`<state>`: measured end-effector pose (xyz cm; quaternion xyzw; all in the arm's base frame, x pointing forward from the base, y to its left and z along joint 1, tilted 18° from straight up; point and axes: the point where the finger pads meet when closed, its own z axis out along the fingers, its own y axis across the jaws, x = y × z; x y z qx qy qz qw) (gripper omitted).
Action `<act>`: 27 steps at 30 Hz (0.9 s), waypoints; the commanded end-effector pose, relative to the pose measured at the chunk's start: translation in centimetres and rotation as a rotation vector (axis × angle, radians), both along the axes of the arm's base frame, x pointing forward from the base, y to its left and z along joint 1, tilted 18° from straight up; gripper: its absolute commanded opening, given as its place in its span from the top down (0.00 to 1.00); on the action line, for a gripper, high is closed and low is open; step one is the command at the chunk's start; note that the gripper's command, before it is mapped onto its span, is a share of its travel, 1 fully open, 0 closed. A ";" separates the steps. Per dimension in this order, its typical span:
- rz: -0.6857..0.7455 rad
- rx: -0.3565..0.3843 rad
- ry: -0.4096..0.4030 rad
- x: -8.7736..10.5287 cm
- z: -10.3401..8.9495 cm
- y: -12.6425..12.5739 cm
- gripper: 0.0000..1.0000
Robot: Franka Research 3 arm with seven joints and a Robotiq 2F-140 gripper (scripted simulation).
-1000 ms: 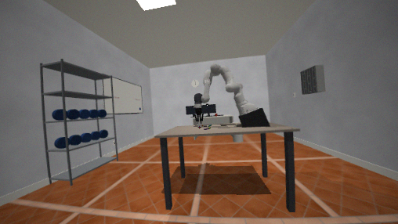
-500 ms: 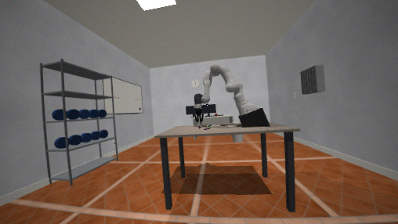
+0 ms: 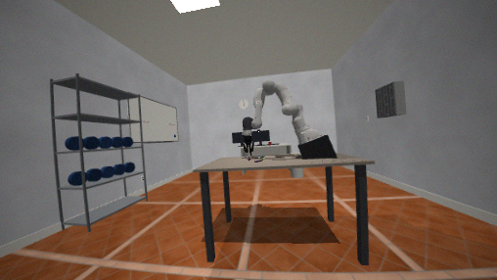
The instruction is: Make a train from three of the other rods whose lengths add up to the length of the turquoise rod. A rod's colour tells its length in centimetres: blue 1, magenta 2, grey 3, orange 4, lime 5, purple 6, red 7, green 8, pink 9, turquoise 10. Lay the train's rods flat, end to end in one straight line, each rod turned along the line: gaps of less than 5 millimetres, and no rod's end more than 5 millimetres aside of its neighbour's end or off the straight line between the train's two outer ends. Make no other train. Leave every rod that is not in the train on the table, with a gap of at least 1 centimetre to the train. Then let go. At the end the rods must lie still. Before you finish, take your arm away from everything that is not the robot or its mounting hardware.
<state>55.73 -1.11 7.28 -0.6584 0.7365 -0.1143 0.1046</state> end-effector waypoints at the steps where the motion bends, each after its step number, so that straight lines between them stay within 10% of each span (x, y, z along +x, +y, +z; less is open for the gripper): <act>1: -0.002 0.002 -0.005 0.2 0.1 0.1 0.85; 27: -0.002 0.002 -0.005 0.2 0.1 0.1 0.97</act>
